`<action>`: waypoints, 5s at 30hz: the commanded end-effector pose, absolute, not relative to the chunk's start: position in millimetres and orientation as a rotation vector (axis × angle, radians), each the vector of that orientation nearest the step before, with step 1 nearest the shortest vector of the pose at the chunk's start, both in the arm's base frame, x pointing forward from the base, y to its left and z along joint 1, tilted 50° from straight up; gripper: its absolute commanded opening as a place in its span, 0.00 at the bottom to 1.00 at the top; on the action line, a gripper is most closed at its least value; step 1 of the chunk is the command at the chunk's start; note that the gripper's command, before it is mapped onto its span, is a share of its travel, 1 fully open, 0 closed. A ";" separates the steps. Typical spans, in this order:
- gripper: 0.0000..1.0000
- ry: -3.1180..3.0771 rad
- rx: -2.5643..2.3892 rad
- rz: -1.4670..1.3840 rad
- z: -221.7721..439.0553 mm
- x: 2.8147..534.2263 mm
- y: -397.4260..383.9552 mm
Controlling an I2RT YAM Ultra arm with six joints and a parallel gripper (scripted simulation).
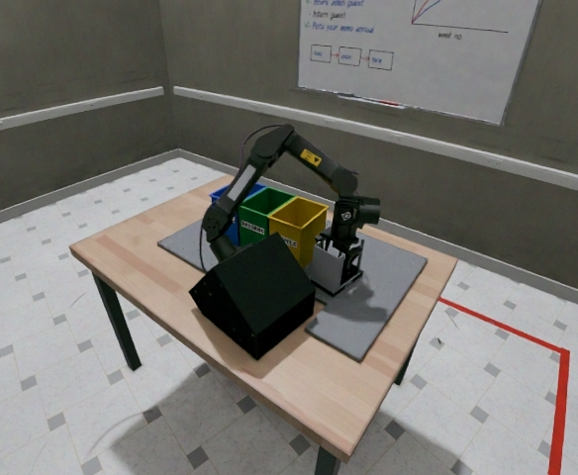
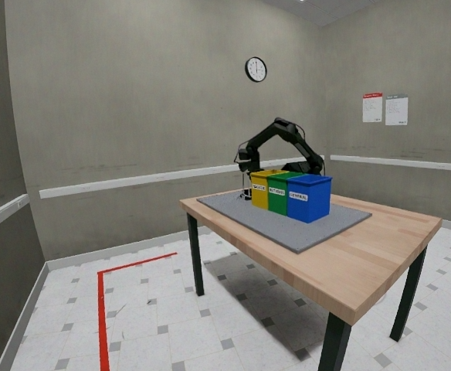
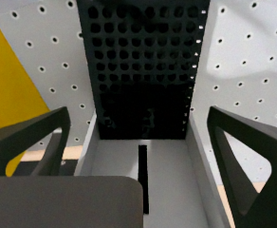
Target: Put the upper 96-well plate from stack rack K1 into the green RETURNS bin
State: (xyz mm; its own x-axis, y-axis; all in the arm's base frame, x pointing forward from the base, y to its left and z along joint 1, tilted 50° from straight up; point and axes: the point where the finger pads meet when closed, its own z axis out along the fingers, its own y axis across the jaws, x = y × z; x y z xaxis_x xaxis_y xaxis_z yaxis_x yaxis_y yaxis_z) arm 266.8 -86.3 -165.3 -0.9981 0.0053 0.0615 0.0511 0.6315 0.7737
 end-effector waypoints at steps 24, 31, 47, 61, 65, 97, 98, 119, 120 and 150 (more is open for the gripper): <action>1.00 -2.807 -0.081 -1.339 -193.2 268.1 -55.9; 1.00 -2.822 -0.100 -1.338 -196.4 269.3 -55.7; 1.00 -2.866 -0.077 -1.319 -194.9 281.4 -63.9; 0.00 -2.864 -0.078 -1.320 -194.8 281.1 -63.9; 0.00 -2.837 -0.064 -1.320 -195.0 275.5 -58.0; 0.00 -2.873 -0.059 -1.320 -186.2 285.6 -69.7; 0.00 -2.873 -0.057 -1.317 -185.3 285.1 -71.2; 0.00 -2.871 -0.052 -1.299 -165.5 282.2 -96.7; 0.00 -2.871 -0.052 -1.299 -164.4 282.2 -98.0; 0.00 -2.872 -0.055 -1.299 -135.5 280.8 -131.0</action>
